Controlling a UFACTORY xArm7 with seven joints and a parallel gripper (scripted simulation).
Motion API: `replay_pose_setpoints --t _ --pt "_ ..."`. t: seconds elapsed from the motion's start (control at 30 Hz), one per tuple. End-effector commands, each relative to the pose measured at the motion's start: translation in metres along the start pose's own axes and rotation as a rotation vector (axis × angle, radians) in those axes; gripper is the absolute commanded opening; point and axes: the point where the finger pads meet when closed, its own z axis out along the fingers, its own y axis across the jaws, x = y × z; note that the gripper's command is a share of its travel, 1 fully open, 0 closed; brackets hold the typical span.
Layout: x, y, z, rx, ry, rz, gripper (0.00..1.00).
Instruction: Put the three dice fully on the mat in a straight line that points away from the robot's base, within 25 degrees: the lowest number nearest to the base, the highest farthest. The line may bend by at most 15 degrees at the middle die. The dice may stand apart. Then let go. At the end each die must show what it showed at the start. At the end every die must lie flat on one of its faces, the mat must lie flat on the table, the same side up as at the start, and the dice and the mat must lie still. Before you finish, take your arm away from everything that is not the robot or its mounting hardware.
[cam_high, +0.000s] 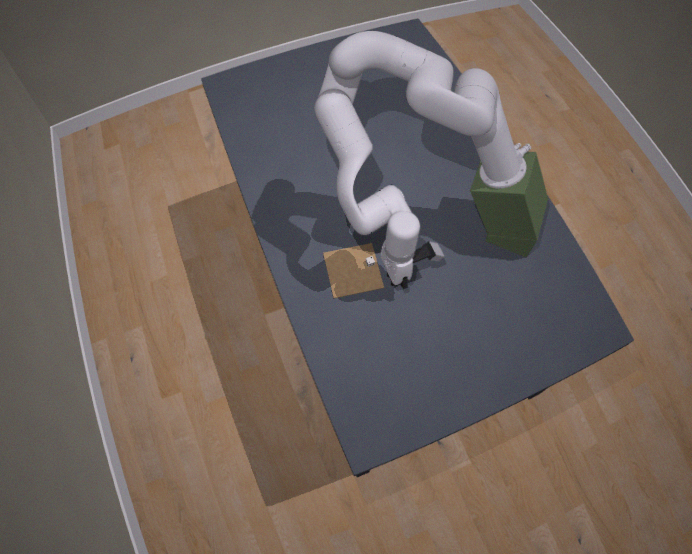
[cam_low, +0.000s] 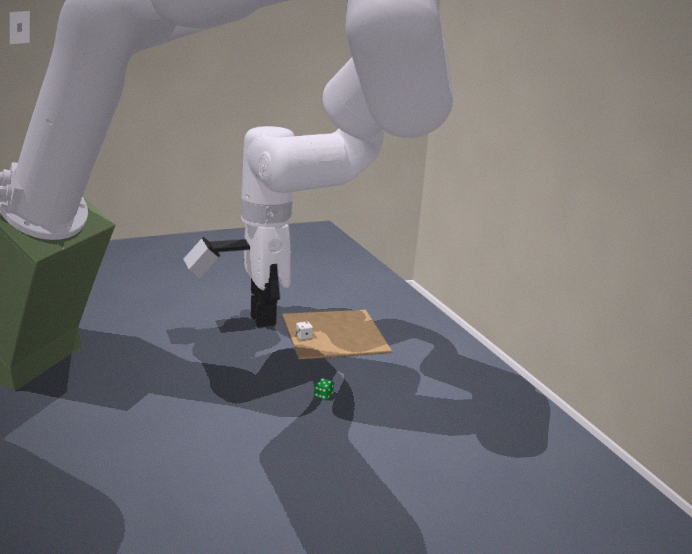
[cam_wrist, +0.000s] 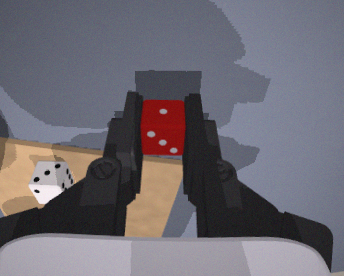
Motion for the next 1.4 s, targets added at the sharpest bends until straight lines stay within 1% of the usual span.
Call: replay_pose_setpoints --t 0.0,0.57,0.67,0.8,1.07,1.13,1.23,1.37 --pt "-0.001 0.001 -0.001 -0.002 -0.002 -0.001 0.15" --pt "-0.001 0.001 -0.001 -0.002 -0.002 -0.001 0.15" --pt "-0.001 0.001 -0.005 -0.002 -0.002 -0.001 0.15" --pt "-0.001 0.001 -0.025 -0.002 -0.002 -0.001 0.15" --pt "0.000 0.001 -0.083 -0.002 -0.002 -0.001 0.15" --pt "0.000 0.001 -0.083 -0.002 -0.002 -0.001 0.15" --pt "0.000 0.001 -0.096 -0.002 -0.002 -0.001 0.15" --pt "0.000 0.001 -0.101 -0.002 -0.002 -0.001 0.15"
